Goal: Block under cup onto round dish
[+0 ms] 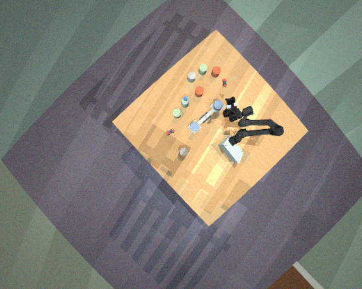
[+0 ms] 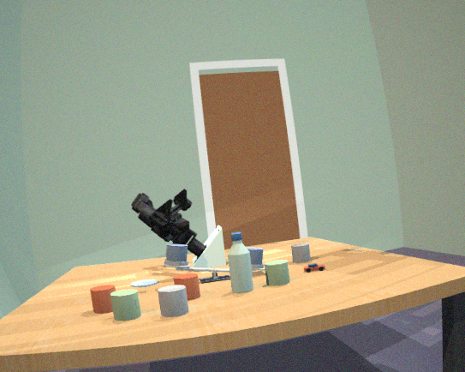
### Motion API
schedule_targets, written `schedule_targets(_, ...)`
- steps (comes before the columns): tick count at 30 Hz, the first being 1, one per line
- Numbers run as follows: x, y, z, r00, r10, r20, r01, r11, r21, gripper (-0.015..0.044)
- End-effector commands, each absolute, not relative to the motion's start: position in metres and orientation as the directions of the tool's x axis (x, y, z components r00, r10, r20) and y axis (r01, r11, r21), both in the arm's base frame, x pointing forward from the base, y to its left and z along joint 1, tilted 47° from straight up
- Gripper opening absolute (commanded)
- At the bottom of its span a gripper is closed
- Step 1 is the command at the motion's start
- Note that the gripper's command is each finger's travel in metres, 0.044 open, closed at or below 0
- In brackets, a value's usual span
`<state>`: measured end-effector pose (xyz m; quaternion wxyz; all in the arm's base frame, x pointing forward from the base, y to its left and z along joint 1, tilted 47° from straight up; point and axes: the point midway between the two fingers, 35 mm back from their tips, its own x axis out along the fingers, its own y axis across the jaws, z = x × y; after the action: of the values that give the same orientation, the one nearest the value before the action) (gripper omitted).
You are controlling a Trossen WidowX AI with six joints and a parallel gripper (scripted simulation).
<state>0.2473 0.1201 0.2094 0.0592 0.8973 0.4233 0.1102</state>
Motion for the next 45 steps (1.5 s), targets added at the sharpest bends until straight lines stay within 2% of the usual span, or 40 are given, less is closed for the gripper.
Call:
schedule_targets(1, 0.248, 0.120, 0.209, 0.618, 0.772, 0.146, 0.746, -0.635, 0.200, 0.0426)
schedule_targets(2, 0.249, 0.121, 0.209, 0.621, 0.771, 0.143, 0.745, -0.637, 0.200, 0.0440)
schedule_targets(24, 0.283, 0.148, 0.169, 0.692, 0.716, -0.091, 0.708, -0.649, 0.280, 0.0440)
schedule_targets(45, 0.290, 0.174, 0.119, 0.674, 0.627, -0.391, 0.735, -0.515, 0.441, 0.0440)
